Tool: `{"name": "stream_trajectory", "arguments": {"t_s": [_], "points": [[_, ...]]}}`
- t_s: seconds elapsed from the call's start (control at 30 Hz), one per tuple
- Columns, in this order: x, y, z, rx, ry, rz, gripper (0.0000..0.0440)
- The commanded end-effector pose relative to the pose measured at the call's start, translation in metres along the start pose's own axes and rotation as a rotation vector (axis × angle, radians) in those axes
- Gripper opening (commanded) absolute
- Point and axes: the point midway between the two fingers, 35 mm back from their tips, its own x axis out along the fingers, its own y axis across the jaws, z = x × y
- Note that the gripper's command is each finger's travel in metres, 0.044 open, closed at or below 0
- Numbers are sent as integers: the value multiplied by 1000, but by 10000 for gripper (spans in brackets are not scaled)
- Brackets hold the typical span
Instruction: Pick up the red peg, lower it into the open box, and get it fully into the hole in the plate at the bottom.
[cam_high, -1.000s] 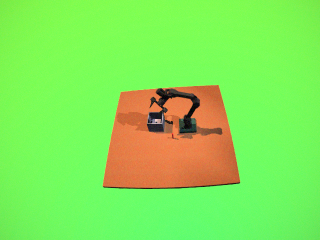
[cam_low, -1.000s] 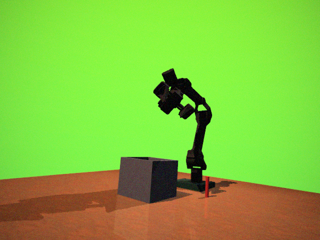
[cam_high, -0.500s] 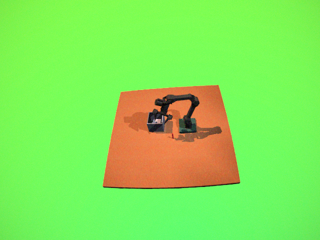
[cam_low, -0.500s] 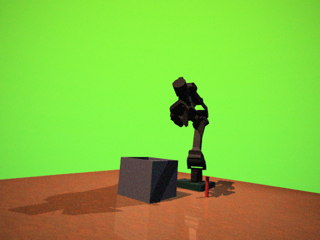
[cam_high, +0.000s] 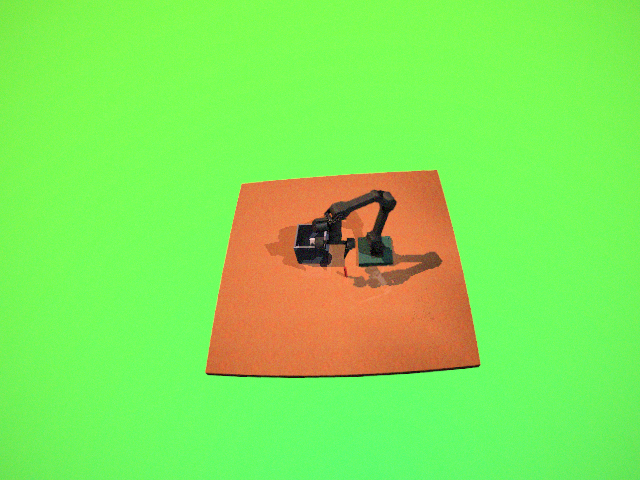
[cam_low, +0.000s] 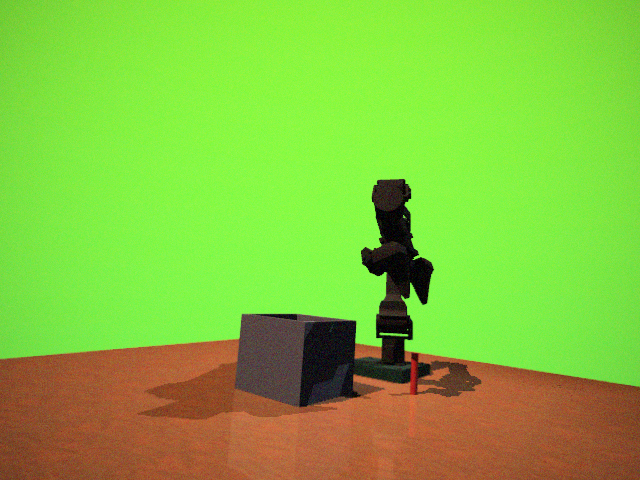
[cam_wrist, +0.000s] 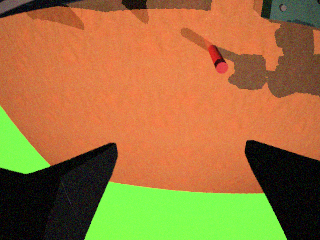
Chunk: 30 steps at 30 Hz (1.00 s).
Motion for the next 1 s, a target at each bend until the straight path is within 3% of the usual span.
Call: {"name": "stream_trajectory", "arguments": {"t_s": [0.0,0.5,0.97], "points": [[11,-9,3,-26,-37,-49,440],[58,-45,25,-135,-149,-222,440],[100,-61,52,-143,-194,-282,437]]}}
